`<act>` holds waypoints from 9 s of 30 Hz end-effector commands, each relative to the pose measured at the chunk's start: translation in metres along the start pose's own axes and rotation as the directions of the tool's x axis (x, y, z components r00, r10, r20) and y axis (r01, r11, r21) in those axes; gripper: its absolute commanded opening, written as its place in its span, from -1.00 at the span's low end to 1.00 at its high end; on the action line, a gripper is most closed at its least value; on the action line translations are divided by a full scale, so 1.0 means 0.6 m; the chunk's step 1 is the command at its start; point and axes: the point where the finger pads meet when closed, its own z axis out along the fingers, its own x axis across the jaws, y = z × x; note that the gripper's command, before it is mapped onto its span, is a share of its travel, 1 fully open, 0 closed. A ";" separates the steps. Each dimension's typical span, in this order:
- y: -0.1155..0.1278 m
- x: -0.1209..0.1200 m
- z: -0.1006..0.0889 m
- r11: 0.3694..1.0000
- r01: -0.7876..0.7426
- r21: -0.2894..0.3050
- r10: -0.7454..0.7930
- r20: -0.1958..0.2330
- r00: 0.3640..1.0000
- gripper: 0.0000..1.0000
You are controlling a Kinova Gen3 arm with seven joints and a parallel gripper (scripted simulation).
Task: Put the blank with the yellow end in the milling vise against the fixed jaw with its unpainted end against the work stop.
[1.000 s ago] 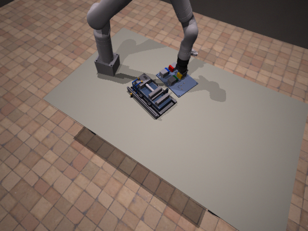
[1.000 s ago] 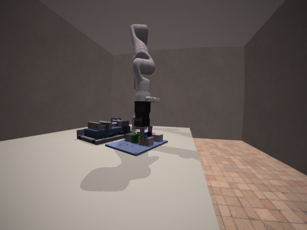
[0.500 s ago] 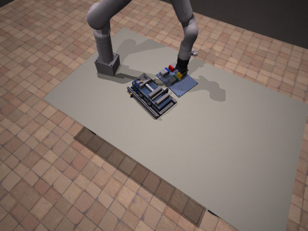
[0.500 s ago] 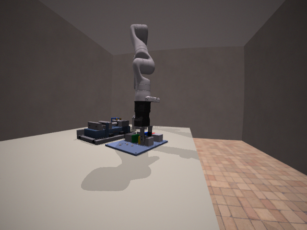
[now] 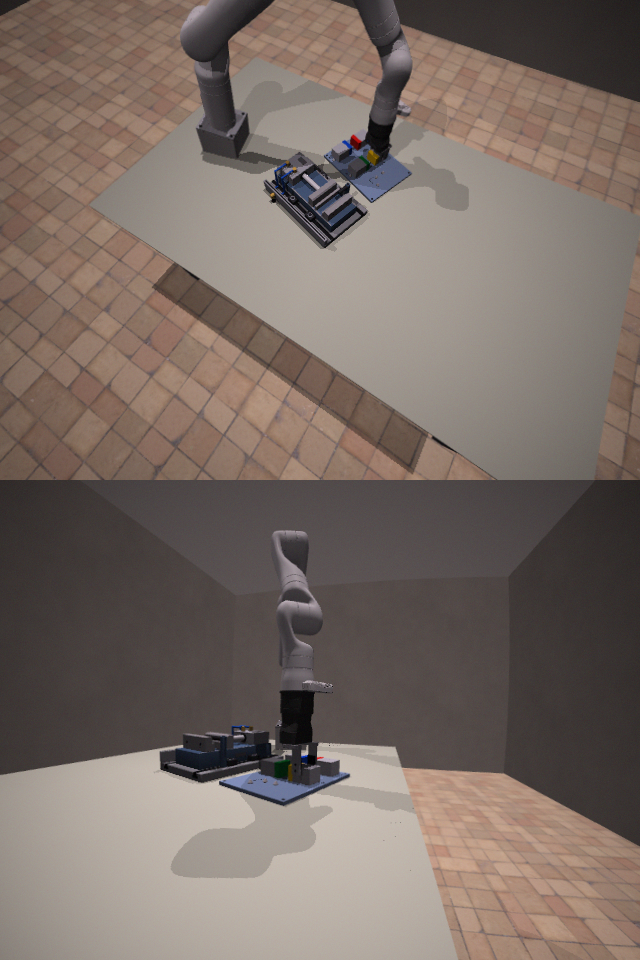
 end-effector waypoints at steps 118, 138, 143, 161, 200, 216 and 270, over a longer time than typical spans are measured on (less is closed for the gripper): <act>0.001 0.000 -0.050 1.000 -0.003 -0.002 0.003 -0.005 1.000 -1.00; 0.003 -0.001 -0.100 1.000 -0.008 -0.003 0.008 -0.003 1.000 -1.00; 0.002 -0.001 -0.117 1.000 -0.007 -0.002 0.007 -0.002 1.000 -1.00; 0.002 -0.002 -0.179 1.000 -0.007 -0.002 0.007 -0.002 1.000 -1.00; -0.001 -0.001 -0.231 1.000 -0.006 0.000 0.006 -0.002 1.000 -1.00; -0.001 -0.001 -0.219 1.000 -0.006 0.000 0.006 -0.002 1.000 -1.00; -0.001 -0.003 -0.211 1.000 -0.011 0.000 0.011 0.001 1.000 -1.00</act>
